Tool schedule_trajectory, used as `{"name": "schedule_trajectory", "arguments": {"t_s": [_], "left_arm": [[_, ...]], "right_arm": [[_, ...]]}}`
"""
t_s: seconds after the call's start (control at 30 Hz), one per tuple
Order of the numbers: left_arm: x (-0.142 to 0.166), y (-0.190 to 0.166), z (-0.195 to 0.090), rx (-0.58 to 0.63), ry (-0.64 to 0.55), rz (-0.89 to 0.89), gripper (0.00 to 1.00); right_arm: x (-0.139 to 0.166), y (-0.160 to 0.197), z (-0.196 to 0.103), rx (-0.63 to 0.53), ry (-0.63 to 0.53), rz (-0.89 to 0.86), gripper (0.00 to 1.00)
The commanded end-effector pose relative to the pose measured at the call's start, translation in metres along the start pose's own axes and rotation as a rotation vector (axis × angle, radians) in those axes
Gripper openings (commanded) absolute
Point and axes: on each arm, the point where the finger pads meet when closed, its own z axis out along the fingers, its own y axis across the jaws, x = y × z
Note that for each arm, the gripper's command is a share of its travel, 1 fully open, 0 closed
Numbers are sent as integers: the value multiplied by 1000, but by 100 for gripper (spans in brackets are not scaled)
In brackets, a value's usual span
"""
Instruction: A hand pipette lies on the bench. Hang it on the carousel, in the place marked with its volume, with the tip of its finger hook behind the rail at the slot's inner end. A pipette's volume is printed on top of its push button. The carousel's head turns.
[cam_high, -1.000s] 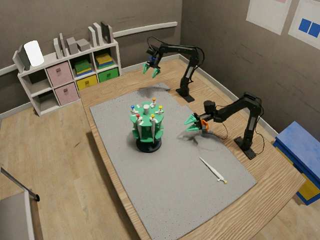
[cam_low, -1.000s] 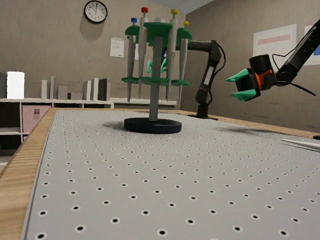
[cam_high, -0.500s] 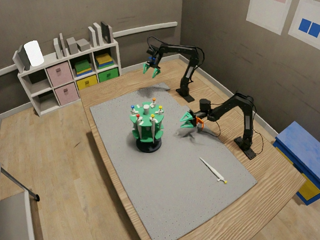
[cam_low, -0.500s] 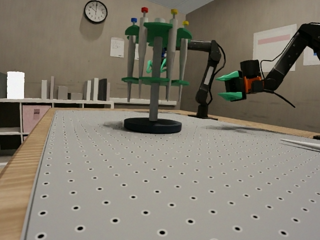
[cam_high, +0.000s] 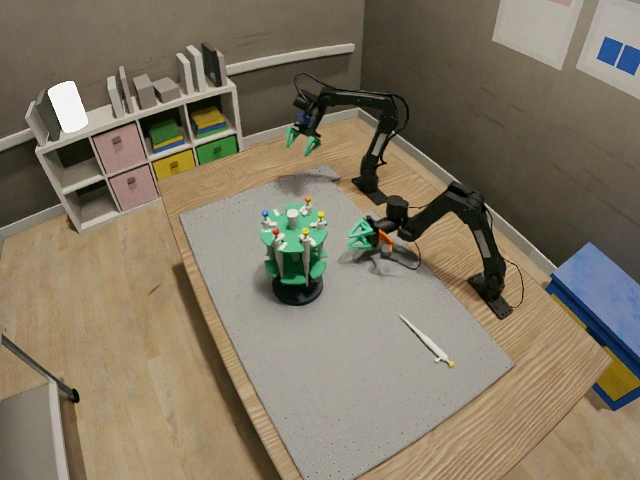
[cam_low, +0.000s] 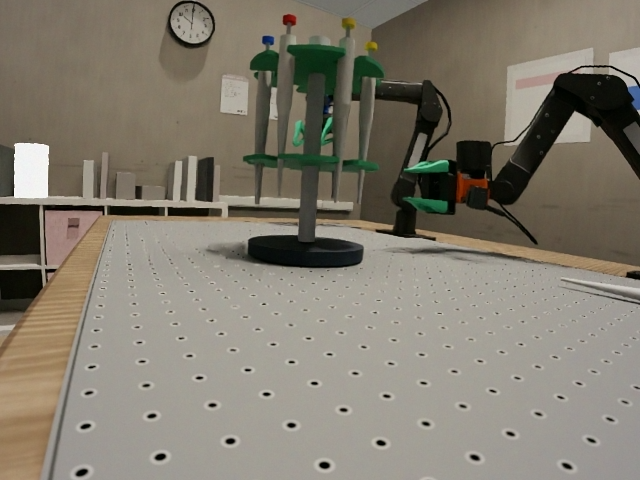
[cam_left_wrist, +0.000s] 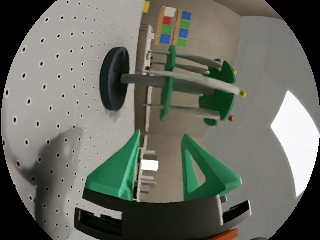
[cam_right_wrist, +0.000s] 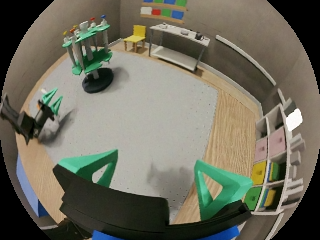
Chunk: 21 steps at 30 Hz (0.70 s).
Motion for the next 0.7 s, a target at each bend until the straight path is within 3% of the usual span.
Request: {"name": "schedule_trajectory", "arguments": {"t_s": [0.0, 0.1, 0.13, 0.2, 0.33, 0.37, 0.53, 0.67], "left_arm": [[1, -19, 1, 32, -9, -38, 49], [1, -19, 1, 32, -9, -38, 49], [-2, -38, 8, 57, -25, -76, 49], [3, -16, 15, 29, -11, -25, 49], [2, -16, 21, 27, -11, -22, 49], [1, -34, 22, 46, -10, -53, 49], [2, -17, 37, 27, -11, -22, 49], [6, -35, 31, 47, 2, -53, 49]], "right_arm": [[-5, -4, -1, -2, -23, -8, 100], [-5, -4, -1, -2, -23, -8, 100], [-5, -4, -1, -2, -23, -8, 100], [-5, -4, -1, -2, -23, -8, 100], [-5, -4, -1, -2, -23, -8, 100], [-5, -4, -1, -2, -23, -8, 100], [-5, -4, -1, -2, -23, -8, 100], [-5, -4, -1, -2, -23, -8, 100]]}}
